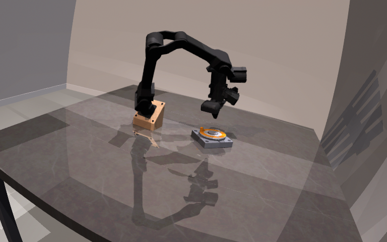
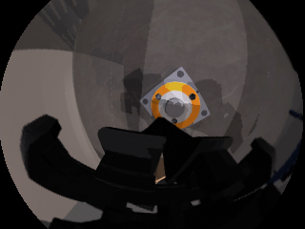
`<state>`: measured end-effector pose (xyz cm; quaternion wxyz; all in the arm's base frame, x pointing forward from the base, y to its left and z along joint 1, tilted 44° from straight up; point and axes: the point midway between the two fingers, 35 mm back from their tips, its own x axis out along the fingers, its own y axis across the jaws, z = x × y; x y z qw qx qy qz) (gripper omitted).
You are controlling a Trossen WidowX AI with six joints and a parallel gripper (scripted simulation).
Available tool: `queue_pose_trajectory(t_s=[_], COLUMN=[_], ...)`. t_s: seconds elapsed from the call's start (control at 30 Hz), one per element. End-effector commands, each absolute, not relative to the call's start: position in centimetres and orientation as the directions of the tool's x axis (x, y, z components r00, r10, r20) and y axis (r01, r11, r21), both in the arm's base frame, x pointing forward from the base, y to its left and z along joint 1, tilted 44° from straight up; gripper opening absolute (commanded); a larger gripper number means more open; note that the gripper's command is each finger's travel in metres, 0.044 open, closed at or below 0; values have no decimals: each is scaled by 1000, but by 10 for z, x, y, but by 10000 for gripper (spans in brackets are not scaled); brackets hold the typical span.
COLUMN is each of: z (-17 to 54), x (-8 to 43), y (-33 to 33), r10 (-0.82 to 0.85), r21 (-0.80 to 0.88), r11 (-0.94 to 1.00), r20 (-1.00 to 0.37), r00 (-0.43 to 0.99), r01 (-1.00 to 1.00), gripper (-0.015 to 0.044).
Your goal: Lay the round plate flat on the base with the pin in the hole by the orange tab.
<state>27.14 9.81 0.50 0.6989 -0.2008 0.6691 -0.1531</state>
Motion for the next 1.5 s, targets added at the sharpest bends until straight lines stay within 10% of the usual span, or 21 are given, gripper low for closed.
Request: queue_pose_trajectory(t_s=[0.0,1.47], z=[7,-15], x=[230,232], y=[93,44], r10=[-679,-689], r21=[-678,-689], r11=[725,715], r20=[-733,-723], r00=[44,46], r01=[-120,-122], gripper=[0,0])
